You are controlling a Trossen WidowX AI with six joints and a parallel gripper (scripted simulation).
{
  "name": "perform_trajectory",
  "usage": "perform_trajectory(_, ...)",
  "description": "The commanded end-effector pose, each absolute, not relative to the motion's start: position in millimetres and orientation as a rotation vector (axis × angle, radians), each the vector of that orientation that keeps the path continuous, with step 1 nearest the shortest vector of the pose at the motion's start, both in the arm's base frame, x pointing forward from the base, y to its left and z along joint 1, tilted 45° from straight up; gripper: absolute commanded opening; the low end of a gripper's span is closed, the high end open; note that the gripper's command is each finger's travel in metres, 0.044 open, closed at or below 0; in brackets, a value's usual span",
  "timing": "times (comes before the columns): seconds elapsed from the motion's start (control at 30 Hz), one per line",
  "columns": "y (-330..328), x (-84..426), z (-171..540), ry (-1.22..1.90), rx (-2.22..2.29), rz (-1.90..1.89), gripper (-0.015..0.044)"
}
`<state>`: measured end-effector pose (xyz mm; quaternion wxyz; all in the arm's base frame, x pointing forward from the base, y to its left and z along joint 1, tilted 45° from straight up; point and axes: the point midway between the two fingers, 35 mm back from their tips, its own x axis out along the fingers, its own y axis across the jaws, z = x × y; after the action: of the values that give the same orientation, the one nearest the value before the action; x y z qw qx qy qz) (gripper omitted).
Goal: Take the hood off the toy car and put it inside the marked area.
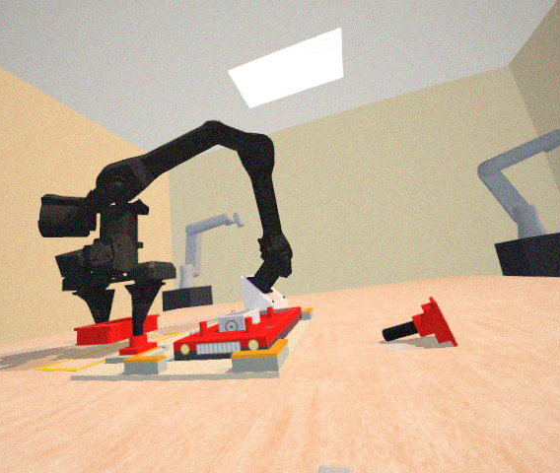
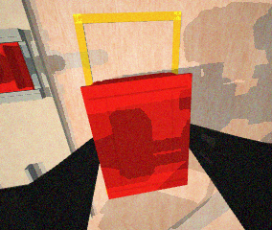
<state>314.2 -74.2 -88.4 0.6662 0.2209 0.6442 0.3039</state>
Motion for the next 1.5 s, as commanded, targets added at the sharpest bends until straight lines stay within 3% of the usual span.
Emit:
perform_trajectory(0.0, -71.8, 313.3, -89.8, 1.456, 0.509, 0.684, 0.0000)
perform_trajectory(1.1, -60.5, 312.9, -101.1, 1.456, 0.510, 0.685, 0.0000)
perform_trajectory(1.47, -62.4, 314.1, -100.1, 1.453, 0.499, 0.687, 0.0289)
